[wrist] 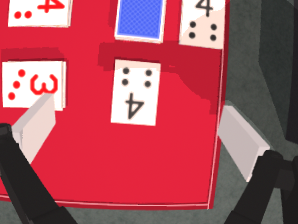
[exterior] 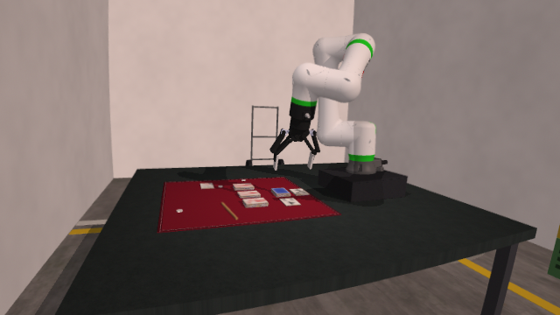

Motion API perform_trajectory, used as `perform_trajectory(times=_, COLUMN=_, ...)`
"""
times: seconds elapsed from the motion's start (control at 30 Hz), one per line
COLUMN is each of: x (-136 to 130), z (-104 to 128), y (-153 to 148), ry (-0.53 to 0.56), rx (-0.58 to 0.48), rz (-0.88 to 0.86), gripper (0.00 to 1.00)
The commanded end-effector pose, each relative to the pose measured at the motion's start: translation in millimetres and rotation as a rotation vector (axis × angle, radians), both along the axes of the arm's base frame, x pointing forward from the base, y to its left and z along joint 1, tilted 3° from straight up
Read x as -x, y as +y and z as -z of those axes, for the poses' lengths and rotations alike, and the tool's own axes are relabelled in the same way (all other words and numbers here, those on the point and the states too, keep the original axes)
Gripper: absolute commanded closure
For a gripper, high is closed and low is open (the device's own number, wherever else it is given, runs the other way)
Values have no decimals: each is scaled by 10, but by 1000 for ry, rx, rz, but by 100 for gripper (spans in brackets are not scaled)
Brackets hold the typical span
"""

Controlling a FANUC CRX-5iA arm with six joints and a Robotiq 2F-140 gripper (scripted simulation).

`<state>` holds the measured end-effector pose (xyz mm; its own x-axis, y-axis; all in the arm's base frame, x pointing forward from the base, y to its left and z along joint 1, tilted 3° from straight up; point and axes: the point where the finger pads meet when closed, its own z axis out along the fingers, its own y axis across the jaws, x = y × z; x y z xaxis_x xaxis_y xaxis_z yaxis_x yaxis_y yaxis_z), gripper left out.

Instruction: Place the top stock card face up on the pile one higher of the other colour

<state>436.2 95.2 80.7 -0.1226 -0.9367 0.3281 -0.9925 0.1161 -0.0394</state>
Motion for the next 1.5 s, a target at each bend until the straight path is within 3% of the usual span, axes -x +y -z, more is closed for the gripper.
perform_trajectory(times=0.0, x=1, z=0, y=0, ry=-7, rx=-57, rz=-2, gripper=0)
perform_trajectory(times=0.17, x=4, z=4, y=-2, ry=-23, rx=-210, rz=-8, gripper=0)
perform_trajectory(times=0.67, x=0, z=6, y=-1, ry=-36, rx=-301, rz=-12, gripper=0)
perform_trajectory(times=0.8, x=-7, z=125, y=-29, ry=-37, rx=-300, rz=-11, gripper=0)
perform_trajectory(times=0.93, x=-5, z=543, y=-141, ry=-37, rx=-301, rz=-7, gripper=0)
perform_trajectory(times=1.0, x=-3, z=587, y=-155, ry=-37, rx=-301, rz=-6, gripper=0)
perform_trajectory(times=1.03, x=-3, z=587, y=-155, ry=-37, rx=-301, rz=-6, gripper=50)
perform_trajectory(times=1.47, x=-5, z=654, y=-157, ry=-37, rx=-301, rz=-6, gripper=50)
